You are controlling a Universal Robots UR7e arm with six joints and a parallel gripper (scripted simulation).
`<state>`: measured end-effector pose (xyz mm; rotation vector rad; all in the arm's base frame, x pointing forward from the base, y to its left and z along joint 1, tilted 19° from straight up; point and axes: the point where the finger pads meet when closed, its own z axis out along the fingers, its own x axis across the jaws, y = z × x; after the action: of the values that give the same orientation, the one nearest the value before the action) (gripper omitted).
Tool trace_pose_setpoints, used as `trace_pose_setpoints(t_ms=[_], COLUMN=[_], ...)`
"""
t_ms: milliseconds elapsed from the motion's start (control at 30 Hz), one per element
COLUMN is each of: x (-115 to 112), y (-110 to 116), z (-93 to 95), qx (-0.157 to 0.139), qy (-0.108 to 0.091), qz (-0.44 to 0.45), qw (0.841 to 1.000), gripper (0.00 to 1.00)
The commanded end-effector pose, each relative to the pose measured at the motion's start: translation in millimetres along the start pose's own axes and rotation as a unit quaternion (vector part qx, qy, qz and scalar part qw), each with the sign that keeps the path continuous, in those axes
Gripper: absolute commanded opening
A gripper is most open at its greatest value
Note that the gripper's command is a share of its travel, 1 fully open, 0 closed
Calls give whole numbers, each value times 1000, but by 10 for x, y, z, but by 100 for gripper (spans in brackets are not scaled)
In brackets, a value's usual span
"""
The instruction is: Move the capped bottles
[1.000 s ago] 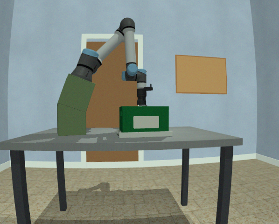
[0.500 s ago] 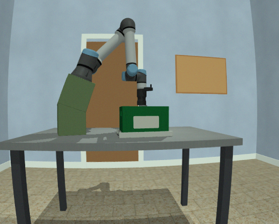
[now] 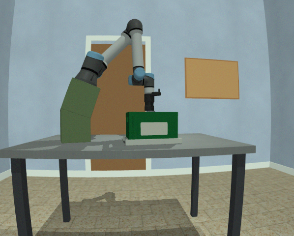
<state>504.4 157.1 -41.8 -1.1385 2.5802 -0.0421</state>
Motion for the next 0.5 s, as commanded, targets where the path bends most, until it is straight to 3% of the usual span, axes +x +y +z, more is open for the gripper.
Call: trace_pose_setpoints(t_ms=[0,400,433,467], x=[-12,-27,-11,-11], y=[-6,-11,-6,-6], z=[-4,0,-4,-4], qx=[1,1,1,1], qy=[-1,-1,-1,-1], qz=[0,-1,0,0], qw=[1000,1000,1000,1000], gripper=[0,0,100,100])
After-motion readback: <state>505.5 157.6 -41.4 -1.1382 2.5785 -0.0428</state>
